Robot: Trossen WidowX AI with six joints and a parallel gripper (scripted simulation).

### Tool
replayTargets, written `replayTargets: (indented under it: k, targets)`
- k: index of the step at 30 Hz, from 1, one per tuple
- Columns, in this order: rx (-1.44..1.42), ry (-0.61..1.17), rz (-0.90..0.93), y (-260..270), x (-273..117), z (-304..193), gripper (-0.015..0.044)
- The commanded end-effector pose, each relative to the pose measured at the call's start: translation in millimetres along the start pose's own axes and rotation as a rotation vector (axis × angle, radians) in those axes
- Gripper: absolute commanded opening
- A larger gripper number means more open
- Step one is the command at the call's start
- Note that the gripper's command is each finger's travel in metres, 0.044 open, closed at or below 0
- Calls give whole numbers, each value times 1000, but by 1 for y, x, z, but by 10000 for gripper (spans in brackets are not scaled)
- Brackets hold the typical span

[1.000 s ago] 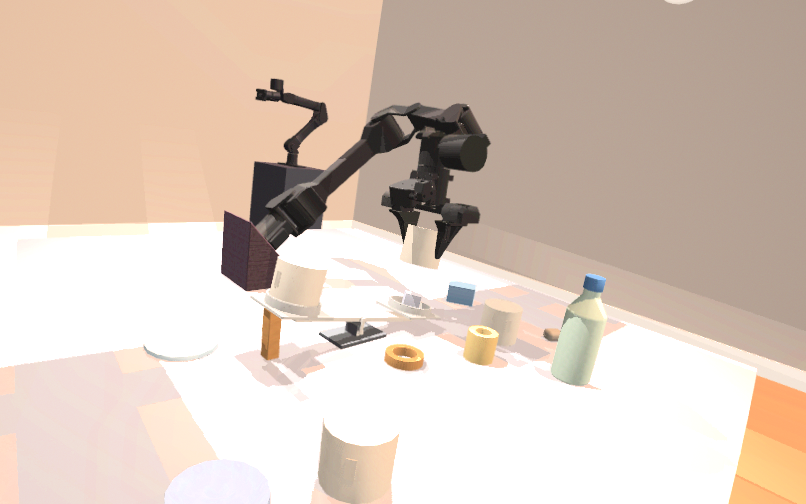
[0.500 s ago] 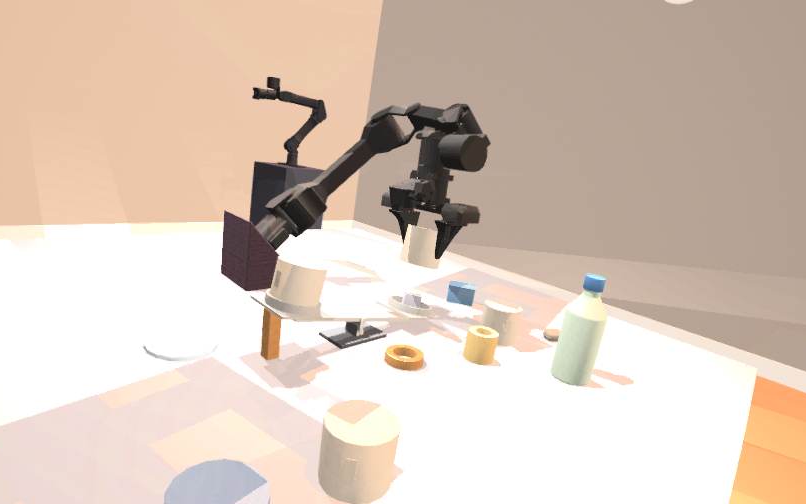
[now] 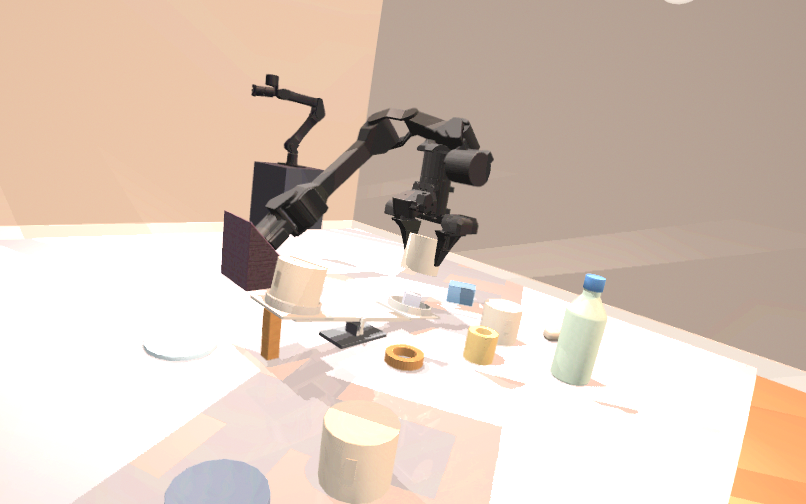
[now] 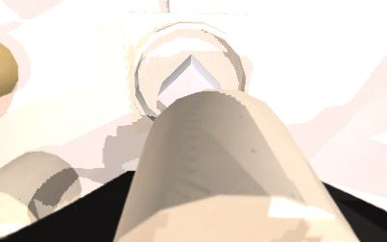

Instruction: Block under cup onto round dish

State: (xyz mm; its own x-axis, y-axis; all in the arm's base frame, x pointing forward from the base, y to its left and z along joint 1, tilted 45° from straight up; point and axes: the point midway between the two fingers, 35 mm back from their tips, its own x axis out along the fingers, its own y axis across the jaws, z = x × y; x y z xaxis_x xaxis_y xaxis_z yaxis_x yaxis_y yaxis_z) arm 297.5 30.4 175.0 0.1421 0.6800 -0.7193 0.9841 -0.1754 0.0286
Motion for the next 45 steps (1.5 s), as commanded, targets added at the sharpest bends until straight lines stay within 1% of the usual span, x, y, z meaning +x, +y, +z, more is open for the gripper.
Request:
replayTargets:
  k: [1,12,17,26,42,45]
  targets:
    - [-11,-7,13,-14,5,-19,0]
    - [-10,22,-6,-67,31,-64,0]
    - [-10,22,-7,-68,36,-65,0]
    - [-10,25,-6,-69,70,-66,0]
    - [-10,26,-6,-69,90,-67,0]
    - [-16,30,-8,-70,86,-68,79]
